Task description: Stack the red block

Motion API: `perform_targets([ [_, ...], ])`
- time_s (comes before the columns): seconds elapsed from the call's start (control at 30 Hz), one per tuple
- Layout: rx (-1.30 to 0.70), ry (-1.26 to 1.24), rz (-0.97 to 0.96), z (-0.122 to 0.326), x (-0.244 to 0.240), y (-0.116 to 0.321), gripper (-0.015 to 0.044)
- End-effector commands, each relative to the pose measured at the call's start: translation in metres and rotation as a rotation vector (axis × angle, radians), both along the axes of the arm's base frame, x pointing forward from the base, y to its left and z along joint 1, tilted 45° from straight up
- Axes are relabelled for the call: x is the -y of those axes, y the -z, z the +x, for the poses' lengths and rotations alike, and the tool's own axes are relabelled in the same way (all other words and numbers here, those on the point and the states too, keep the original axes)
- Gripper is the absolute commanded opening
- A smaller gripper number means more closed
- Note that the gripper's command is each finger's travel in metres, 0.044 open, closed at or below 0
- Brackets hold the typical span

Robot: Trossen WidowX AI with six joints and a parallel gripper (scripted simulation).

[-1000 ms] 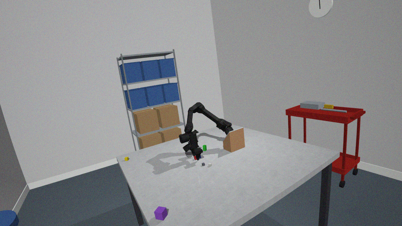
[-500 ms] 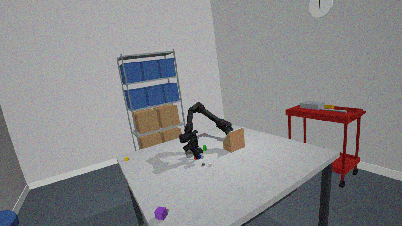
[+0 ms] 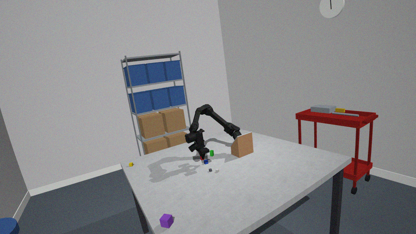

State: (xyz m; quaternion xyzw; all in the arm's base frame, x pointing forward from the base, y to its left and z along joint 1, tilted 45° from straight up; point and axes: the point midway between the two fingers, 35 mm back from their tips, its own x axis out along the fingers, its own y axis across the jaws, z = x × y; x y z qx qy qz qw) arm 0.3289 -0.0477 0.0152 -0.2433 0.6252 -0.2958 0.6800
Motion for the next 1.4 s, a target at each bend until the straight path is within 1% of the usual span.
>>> perform_targets([
  [0.0, 0.012, 0.0, 0.006, 0.0, -0.015, -0.015, 0.0],
  [0.33, 0.012, 0.0, 0.008, -0.002, -0.051, -0.051, 0.0],
  [0.6, 0.012, 0.0, 0.008, -0.002, -0.054, -0.053, 0.0],
  [0.87, 0.007, -0.001, 0.012, -0.02, -0.04, -0.07, 0.0],
  [1.37, 0.005, -0.001, 0.01, -0.07, -0.01, -0.101, 0.0],
])
